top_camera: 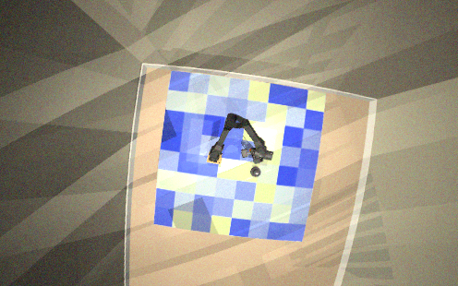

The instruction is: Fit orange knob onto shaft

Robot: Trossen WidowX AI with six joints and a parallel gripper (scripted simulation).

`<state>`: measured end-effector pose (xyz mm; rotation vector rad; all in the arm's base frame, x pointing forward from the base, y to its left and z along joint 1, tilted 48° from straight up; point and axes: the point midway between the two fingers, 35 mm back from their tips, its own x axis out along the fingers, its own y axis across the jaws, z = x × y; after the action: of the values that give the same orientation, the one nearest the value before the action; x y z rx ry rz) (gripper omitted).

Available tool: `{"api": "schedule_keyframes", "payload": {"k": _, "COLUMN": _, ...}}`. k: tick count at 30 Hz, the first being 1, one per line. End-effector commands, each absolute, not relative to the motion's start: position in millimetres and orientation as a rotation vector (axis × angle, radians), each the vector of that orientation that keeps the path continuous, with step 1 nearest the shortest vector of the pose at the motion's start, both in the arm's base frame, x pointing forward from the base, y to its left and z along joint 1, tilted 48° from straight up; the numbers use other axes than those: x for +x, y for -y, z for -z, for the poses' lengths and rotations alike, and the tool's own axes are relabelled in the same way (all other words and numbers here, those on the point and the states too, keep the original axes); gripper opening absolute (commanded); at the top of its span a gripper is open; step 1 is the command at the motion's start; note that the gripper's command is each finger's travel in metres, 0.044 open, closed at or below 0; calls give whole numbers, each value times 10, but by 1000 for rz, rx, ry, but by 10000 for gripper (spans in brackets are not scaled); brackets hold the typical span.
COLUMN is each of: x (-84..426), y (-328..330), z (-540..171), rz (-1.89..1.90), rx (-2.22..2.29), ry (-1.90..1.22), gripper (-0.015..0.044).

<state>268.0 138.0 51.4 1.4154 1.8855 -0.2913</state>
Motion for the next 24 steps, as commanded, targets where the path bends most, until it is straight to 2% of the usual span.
{"api": "schedule_keyframes", "payload": {"k": 1, "x": 2663, "y": -1405, "z": -500, "rz": 293, "rx": 1418, "ry": -1894, "gripper": 361}}
{"api": "schedule_keyframes", "payload": {"k": 8, "x": 2663, "y": -1405, "z": -500, "rz": 293, "rx": 1418, "ry": -1894, "gripper": 177}}
{"api": "schedule_keyframes", "payload": {"k": 14, "x": 2663, "y": -1405, "z": -500, "rz": 293, "rx": 1418, "ry": -1894, "gripper": 138}}
{"api": "schedule_keyframes", "payload": {"k": 19, "x": 2693, "y": -1350, "z": -542, "rz": 295, "rx": 1417, "ry": -1891, "gripper": 6}}
{"api": "schedule_keyframes", "payload": {"k": 24, "x": 2745, "y": -1237, "z": -629, "rz": 301, "rx": 1414, "ry": -1887, "gripper": 0}}
